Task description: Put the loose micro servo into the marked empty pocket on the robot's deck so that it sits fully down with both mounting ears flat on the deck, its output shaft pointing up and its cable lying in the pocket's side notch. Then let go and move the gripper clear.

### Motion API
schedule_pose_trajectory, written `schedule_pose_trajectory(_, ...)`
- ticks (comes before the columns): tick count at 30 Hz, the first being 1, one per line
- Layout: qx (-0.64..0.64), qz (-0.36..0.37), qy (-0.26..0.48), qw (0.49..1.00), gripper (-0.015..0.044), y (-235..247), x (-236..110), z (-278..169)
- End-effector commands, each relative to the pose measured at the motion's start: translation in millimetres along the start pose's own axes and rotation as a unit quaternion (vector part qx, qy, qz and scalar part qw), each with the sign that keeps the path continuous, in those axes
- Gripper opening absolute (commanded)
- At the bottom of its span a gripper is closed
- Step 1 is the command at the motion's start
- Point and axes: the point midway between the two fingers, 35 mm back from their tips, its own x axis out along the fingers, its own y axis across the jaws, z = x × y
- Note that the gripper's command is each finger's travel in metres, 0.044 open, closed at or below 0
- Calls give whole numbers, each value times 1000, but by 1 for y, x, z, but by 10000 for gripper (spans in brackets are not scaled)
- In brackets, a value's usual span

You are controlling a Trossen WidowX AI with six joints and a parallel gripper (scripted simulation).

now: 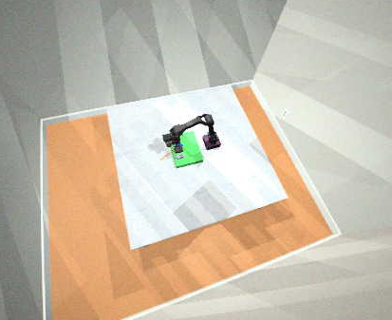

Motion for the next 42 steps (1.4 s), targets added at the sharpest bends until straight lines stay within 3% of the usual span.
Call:
schedule_pose_trajectory(1,6,2,0,1000,0,1,1,0)
schedule_pose_trajectory(11,103,2,0,995,0,1,1,0)
schedule_pose_trajectory(42,108,2,0,994,0,-3,2,2)
